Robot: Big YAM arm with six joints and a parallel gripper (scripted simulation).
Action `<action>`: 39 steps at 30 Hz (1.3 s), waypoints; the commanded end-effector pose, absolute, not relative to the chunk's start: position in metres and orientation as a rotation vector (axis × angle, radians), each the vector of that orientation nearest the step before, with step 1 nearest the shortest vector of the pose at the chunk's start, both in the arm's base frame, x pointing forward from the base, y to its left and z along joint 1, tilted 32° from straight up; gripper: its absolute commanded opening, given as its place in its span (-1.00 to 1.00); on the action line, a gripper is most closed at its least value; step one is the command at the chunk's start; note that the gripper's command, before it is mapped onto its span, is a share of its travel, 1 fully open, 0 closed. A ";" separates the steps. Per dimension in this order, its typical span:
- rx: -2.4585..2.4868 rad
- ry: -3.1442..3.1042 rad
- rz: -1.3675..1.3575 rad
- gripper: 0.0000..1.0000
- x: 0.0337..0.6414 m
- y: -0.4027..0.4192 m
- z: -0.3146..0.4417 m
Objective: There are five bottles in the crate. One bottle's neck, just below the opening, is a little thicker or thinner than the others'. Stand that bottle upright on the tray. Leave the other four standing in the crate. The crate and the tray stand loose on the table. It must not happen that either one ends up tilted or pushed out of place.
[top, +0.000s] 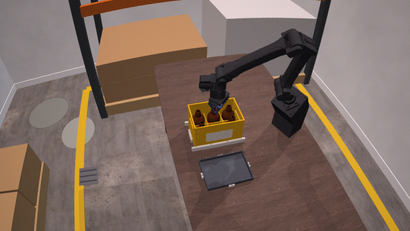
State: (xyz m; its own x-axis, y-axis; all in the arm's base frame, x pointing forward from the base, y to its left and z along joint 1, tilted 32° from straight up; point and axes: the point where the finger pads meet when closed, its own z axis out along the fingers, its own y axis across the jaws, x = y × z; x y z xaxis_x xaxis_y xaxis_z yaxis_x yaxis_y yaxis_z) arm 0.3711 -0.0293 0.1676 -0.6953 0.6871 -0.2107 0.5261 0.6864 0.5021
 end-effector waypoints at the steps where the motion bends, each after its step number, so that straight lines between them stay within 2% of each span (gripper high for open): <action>1: 0.952 2.530 0.583 0.21 0.375 -0.027 0.162; 39: 0.956 2.532 0.582 0.21 0.379 -0.023 0.151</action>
State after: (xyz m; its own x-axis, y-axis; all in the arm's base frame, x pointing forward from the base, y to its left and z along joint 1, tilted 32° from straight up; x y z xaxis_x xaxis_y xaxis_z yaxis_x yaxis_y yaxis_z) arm 0.3750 -0.0270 0.1624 -0.6944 0.6878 -0.2113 0.5261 0.6857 0.5031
